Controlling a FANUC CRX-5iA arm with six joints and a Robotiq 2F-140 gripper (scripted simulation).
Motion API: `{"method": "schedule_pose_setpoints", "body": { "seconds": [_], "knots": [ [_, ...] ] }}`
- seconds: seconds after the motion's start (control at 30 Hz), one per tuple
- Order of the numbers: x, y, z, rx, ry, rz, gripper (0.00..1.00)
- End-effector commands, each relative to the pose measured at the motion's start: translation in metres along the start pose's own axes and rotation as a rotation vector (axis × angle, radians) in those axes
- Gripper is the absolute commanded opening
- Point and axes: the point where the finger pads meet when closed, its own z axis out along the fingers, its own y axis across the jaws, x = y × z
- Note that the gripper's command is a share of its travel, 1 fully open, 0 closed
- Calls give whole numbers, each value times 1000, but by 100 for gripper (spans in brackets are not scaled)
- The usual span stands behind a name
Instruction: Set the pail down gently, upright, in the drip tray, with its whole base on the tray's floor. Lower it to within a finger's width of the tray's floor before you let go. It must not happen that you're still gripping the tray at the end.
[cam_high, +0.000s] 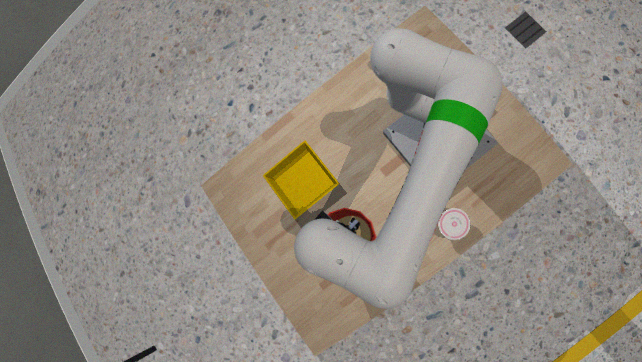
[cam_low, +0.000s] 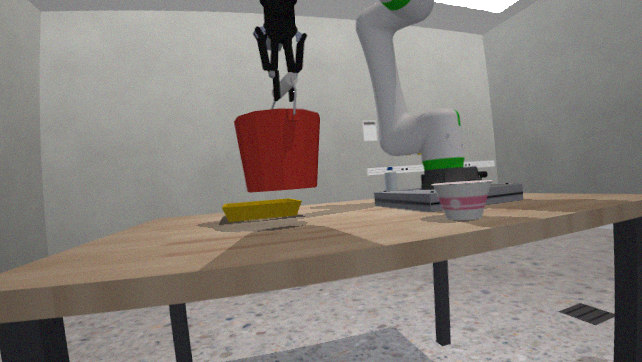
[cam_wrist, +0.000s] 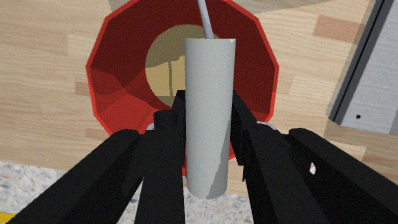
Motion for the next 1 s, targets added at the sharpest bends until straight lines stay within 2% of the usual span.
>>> {"method": "schedule_pose_setpoints", "body": {
  "seconds": [0.0,0.97],
  "knots": [
    [0,0,-3,2,0,0,10],
    [0,0,-8,2,0,0,10]
  ]
}}
